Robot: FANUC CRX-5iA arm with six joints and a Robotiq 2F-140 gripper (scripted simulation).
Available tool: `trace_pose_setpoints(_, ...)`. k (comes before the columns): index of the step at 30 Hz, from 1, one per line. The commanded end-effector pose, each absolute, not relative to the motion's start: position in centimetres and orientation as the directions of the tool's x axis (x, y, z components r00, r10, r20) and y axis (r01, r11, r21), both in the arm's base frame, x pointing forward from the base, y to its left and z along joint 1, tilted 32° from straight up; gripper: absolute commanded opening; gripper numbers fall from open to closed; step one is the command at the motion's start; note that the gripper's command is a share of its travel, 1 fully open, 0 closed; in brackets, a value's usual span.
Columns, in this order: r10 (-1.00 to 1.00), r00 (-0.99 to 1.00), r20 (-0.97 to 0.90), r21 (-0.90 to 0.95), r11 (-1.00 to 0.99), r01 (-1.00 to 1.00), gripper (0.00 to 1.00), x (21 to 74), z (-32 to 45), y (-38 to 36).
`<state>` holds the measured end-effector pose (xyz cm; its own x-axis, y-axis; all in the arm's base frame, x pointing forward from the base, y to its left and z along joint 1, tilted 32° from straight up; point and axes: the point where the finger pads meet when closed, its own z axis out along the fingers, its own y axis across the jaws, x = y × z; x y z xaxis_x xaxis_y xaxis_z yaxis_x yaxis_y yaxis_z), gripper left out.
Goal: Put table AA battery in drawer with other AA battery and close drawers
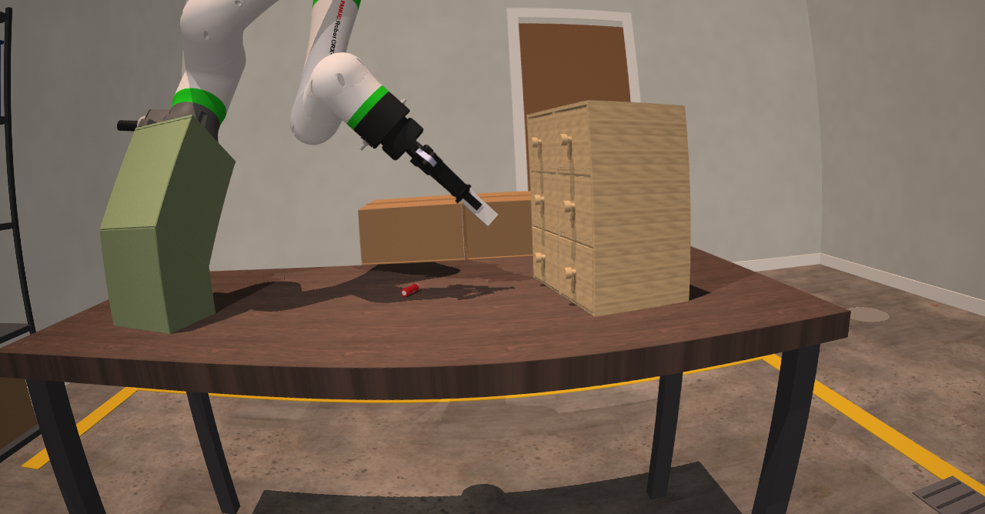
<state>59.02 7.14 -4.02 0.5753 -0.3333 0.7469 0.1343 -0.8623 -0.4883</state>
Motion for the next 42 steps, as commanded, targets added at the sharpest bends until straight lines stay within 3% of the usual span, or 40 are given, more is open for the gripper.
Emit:
trace_pose_setpoints(1,-0.333,0.574,0.748,-0.488,-0.862,0.135,0.00,58.6,-3.1,6.6)
trace_pose_setpoints(42,-0.201,0.794,0.574,-0.489,-0.862,0.136,0.00,54.1,-0.5,4.5)
